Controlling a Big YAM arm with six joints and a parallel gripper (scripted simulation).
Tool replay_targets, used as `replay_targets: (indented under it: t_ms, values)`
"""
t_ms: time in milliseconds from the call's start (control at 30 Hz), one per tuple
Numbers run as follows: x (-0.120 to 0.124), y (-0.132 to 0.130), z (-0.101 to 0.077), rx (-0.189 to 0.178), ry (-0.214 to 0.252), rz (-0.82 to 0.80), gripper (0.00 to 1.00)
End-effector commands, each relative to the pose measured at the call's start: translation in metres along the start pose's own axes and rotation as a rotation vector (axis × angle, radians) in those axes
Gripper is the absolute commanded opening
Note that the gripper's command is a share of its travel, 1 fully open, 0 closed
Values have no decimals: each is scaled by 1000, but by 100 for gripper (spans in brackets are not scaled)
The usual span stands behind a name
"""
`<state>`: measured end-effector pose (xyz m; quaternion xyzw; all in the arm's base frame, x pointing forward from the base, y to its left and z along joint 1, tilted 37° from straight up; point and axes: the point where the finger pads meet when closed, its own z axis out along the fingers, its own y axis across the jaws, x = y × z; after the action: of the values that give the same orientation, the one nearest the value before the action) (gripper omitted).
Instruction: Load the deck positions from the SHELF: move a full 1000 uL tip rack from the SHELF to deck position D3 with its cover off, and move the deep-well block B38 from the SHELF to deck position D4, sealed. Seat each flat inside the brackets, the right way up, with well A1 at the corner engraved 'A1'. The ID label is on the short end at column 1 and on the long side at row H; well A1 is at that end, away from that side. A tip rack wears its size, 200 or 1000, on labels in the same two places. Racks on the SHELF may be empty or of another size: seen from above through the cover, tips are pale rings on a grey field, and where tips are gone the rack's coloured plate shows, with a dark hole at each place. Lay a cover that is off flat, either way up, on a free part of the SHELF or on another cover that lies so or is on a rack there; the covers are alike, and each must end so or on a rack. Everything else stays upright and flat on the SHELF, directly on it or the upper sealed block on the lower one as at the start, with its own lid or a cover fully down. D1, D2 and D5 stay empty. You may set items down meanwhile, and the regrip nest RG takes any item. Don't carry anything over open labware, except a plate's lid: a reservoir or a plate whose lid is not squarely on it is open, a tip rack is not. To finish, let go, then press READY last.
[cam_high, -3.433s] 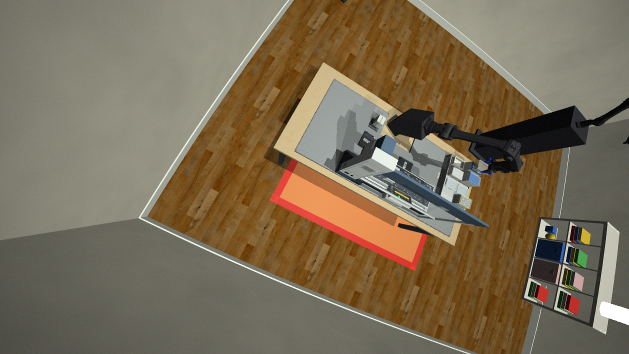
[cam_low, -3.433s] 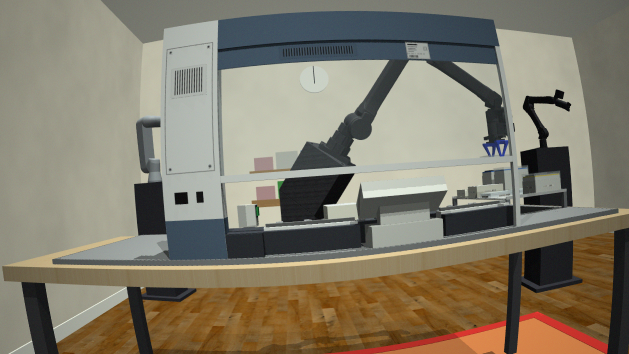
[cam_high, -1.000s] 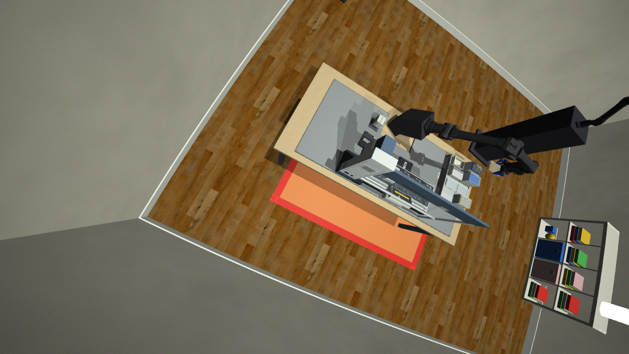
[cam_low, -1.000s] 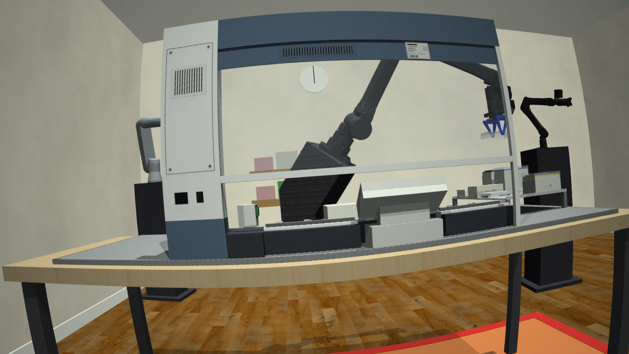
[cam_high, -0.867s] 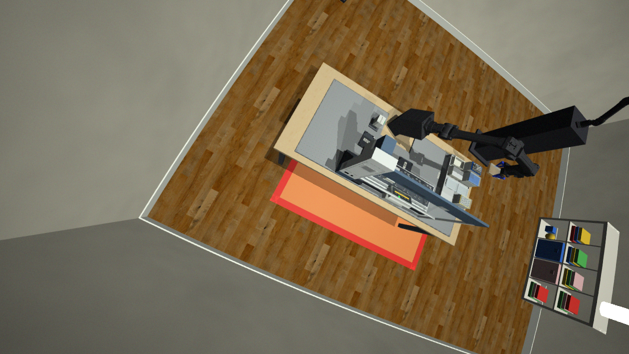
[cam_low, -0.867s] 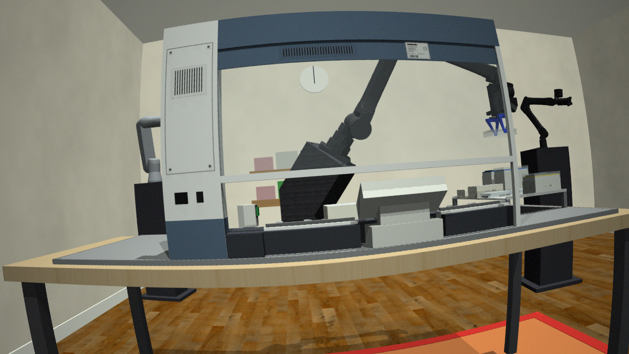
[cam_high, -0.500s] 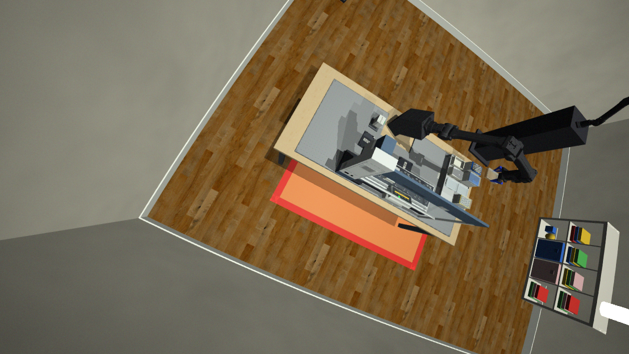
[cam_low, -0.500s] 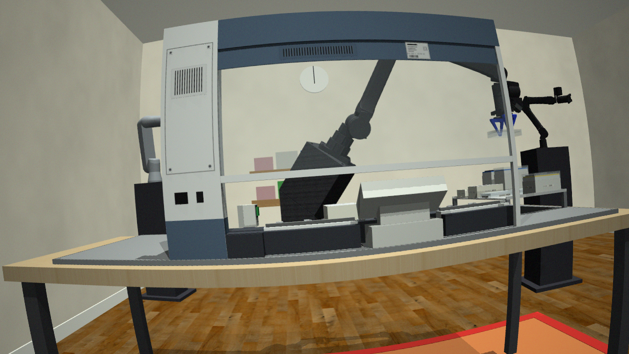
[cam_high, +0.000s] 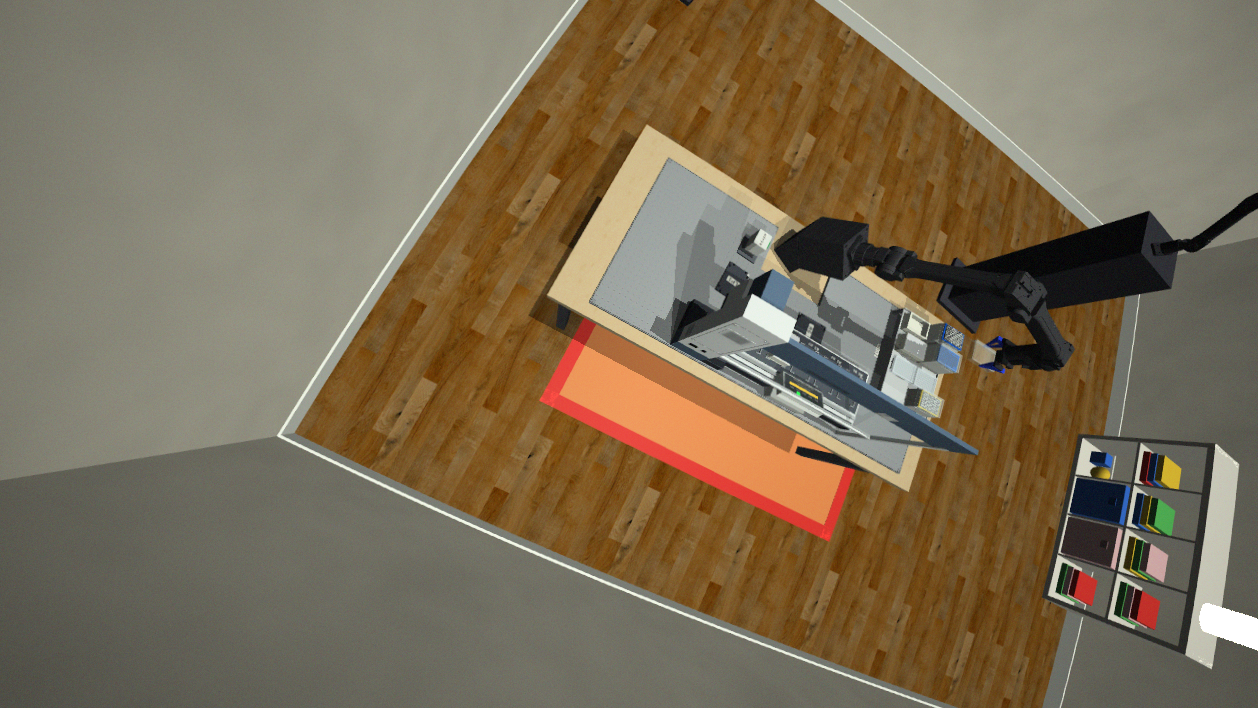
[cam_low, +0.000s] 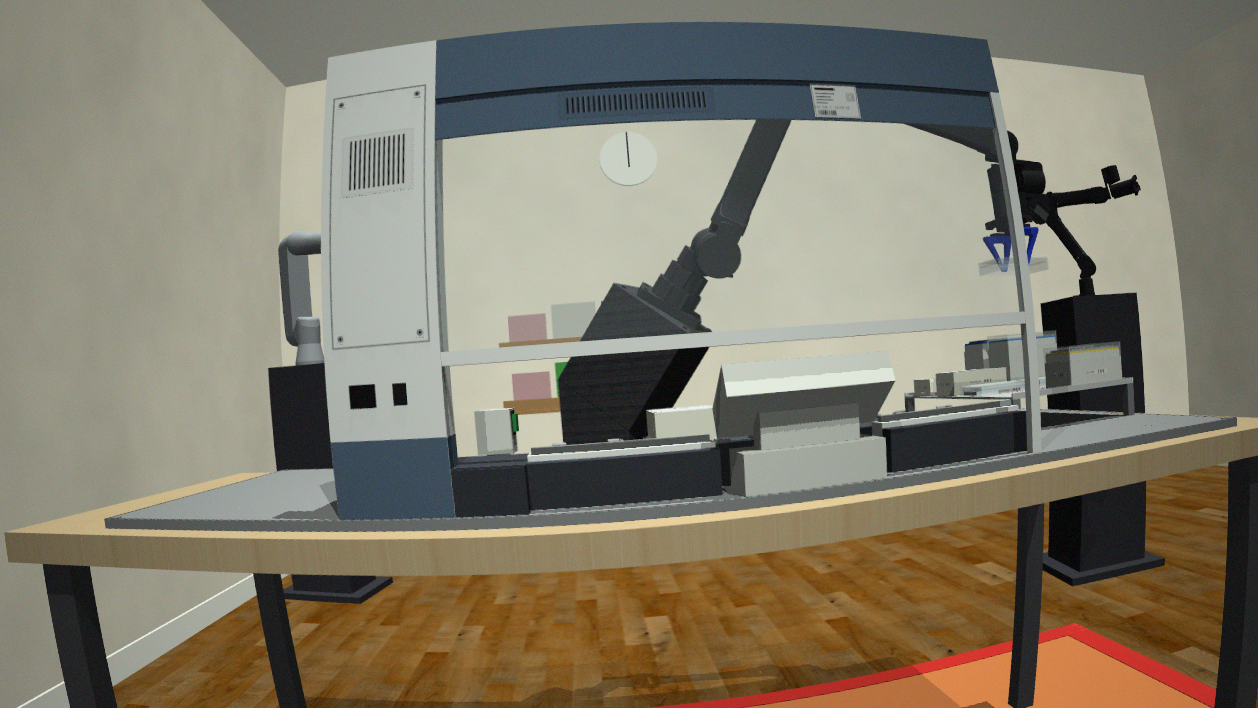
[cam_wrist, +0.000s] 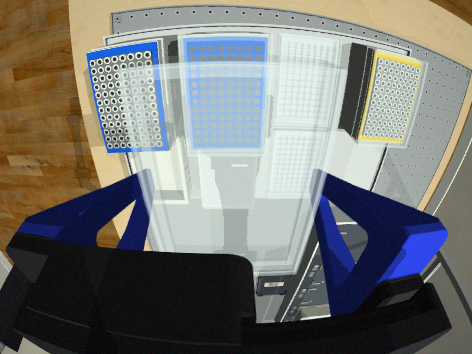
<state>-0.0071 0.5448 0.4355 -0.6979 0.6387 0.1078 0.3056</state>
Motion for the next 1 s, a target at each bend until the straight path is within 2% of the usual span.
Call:
replay_targets:
  t_ms: [0, 933, 967]
  values:
    - [-3, -3, 0, 1, -1, -10, 0]
    - [-3, -3, 0, 1, -1, -8, 0]
    - [1, -10, -22, 6, -51, 8, 0]
